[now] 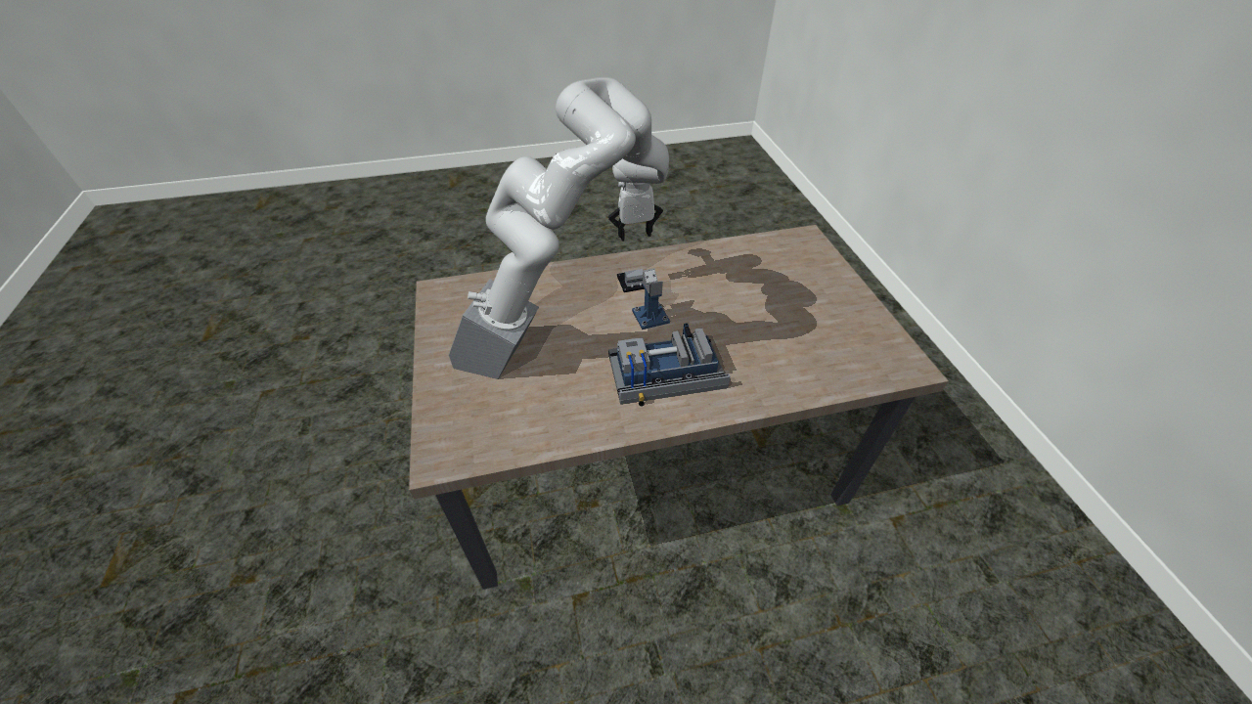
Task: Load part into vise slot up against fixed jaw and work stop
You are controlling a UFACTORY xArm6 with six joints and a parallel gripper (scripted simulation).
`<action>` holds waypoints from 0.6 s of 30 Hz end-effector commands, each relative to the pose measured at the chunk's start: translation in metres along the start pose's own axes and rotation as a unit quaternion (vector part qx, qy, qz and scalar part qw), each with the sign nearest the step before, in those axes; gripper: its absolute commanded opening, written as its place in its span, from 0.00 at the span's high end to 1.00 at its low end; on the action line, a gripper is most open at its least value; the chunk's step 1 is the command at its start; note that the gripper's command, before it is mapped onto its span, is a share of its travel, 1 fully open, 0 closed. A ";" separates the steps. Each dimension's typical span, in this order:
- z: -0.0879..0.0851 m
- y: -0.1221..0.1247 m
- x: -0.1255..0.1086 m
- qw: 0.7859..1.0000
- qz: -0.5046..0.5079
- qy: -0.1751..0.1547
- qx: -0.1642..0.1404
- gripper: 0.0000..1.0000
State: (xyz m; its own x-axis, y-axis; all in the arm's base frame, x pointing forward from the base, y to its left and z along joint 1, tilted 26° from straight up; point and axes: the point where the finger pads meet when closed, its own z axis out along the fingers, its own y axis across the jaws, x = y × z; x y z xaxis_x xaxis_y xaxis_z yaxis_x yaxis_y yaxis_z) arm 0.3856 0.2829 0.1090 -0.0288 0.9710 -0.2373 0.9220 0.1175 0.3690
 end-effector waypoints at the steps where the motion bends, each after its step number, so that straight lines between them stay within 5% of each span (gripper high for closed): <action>1: 0.006 0.001 0.001 1.000 0.000 0.001 -0.002 0.11; 18: 0.045 0.002 0.001 1.000 0.000 0.001 -0.002 0.11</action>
State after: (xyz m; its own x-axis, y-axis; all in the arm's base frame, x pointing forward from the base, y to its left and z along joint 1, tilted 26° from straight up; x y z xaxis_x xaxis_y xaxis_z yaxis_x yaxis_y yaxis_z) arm 0.4011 0.2745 0.0729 -0.0288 0.9711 -0.2371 0.9221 0.1174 0.3688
